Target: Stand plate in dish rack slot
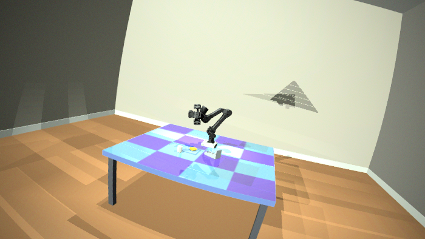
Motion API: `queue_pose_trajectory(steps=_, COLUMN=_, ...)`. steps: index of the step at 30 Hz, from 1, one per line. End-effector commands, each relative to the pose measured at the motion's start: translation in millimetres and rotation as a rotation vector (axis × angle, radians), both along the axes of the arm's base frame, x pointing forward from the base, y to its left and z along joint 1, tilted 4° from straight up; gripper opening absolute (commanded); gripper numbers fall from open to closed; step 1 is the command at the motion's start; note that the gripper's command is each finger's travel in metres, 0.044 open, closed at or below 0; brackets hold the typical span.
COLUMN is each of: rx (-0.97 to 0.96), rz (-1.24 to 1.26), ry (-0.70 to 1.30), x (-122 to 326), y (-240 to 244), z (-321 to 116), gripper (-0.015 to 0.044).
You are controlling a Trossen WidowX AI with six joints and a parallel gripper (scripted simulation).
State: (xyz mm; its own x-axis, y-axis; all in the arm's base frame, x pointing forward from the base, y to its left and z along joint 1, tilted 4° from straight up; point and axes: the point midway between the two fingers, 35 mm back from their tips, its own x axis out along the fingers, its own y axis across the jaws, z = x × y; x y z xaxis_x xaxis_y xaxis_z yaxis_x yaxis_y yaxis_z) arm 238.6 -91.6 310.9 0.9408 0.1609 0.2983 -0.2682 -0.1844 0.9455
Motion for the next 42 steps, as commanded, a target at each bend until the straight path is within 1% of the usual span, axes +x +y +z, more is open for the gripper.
queue_pose_trajectory(steps=1, rx=-0.001, rz=-0.001, ry=0.001, x=0, y=0, z=0, gripper=0.0400)
queue_pose_trajectory(steps=10, rx=-0.037, rz=-0.065, ry=0.049, x=20, y=-15, z=-7, gripper=0.0400)
queue_pose_trajectory(steps=22, rx=-0.118, rz=-0.142, ry=0.161, x=49, y=-30, z=-25, gripper=0.0400)
queue_pose_trajectory(steps=42, rx=-0.341, rz=-0.202, ry=0.422, x=90, y=-40, z=-70, gripper=0.0400)
